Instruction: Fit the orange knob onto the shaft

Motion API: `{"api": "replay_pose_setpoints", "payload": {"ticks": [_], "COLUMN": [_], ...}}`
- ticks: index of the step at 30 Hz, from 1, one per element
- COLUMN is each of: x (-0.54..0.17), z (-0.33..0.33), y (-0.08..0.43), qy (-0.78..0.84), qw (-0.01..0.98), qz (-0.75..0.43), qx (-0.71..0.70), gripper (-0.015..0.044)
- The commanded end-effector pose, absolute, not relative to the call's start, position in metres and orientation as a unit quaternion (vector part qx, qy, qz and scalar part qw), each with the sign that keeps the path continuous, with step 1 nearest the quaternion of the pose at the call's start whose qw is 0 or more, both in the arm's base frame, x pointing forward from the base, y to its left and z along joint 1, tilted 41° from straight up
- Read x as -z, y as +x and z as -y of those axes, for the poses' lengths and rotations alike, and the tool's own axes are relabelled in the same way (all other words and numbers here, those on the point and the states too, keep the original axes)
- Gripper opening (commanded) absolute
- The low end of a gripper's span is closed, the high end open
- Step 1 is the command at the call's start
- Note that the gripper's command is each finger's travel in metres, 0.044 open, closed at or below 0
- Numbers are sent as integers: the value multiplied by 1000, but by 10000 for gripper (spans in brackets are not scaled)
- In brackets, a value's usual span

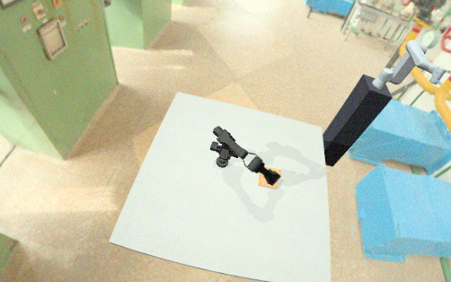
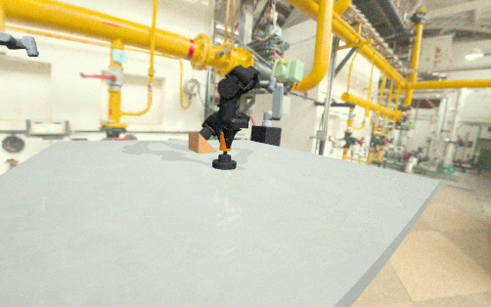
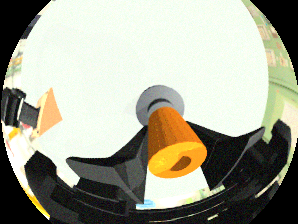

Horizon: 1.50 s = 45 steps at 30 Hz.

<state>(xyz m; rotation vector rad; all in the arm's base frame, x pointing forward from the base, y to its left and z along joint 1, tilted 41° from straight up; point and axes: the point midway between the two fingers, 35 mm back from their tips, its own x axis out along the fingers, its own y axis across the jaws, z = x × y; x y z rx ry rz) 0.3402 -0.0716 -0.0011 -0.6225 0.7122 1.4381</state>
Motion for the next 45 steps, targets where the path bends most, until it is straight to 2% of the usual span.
{"api": "replay_pose_setpoints", "payload": {"ticks": [1, 12, 19, 45], "x": [2, -3, -1, -2], "z": [71, 74, 73, 74], "y": [341, 341, 341, 341], "qy": [-277, -280, -344, -344], "qw": [652, 650, 619, 619], "qz": [-311, -308, -243, -243], "qx": [-634, -635, -663, -663], "gripper": [0, 0, 0, 0]}}
